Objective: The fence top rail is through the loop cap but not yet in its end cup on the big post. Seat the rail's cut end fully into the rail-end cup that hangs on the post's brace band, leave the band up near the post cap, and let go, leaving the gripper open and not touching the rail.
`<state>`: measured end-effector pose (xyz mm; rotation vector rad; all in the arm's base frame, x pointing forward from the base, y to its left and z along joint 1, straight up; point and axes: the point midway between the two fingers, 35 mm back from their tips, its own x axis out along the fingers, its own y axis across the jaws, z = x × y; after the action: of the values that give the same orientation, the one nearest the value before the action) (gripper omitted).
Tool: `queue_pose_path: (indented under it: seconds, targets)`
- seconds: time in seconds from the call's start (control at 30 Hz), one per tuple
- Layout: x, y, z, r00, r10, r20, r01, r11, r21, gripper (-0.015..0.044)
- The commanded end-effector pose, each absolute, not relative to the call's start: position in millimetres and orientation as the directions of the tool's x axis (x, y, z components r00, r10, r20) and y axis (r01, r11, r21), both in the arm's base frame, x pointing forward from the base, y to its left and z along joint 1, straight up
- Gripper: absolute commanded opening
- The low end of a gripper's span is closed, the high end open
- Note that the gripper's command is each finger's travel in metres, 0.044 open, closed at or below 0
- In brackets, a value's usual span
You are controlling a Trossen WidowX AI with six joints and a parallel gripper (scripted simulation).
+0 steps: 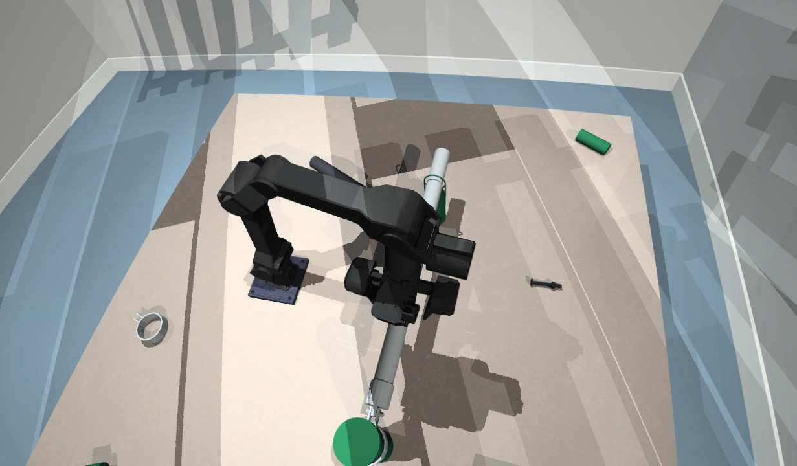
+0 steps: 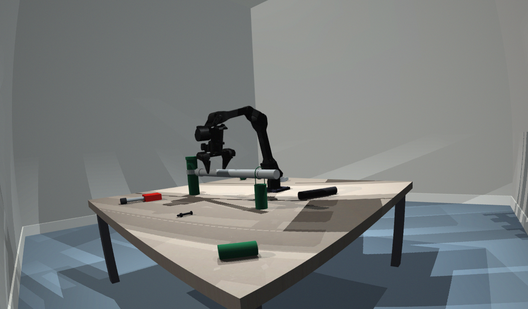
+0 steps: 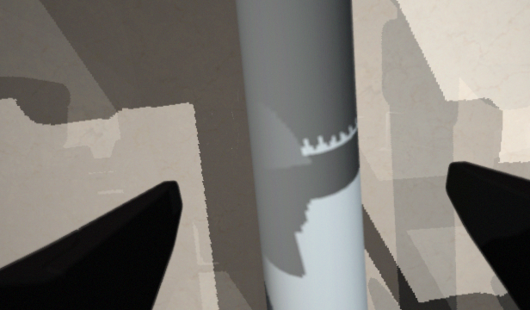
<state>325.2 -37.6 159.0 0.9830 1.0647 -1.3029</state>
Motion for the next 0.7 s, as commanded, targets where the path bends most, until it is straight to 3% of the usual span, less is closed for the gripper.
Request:
queue_pose_path:
  seconds: [0.0, 0.67]
  targets:
    - [323.8, -26.9, 171.6, -0.016, -0.241, -0.97, 0.999, 0.035, -0.025, 0.044]
    - [322.7, -19.5, 206.3, 0.008, -0.248, -0.969, 0.997, 0.083, -0.013, 0.044]
